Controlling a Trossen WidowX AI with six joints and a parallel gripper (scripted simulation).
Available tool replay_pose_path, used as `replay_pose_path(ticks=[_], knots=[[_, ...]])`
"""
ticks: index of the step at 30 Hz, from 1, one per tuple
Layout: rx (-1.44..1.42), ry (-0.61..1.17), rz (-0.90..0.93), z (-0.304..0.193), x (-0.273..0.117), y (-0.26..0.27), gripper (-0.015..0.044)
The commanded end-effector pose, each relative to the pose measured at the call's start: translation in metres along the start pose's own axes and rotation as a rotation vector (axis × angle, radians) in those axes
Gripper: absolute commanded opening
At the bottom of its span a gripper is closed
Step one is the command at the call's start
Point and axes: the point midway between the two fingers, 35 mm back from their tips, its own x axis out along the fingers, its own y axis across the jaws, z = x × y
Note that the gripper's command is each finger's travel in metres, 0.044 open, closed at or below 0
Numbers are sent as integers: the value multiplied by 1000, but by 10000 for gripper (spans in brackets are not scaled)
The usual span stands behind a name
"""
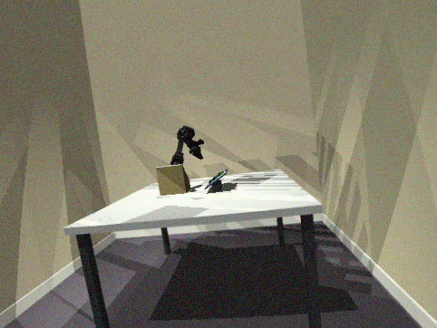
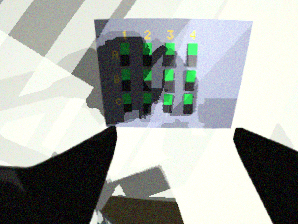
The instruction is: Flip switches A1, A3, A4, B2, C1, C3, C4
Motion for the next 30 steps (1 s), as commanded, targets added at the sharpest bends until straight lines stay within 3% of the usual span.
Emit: replay_pose_path(ticks=[1,15,30], knots=[[0,2,-2,0,1,0,374],[12,-3,22,30,98,63,6],[12,-31,23,29,134,65,0]])
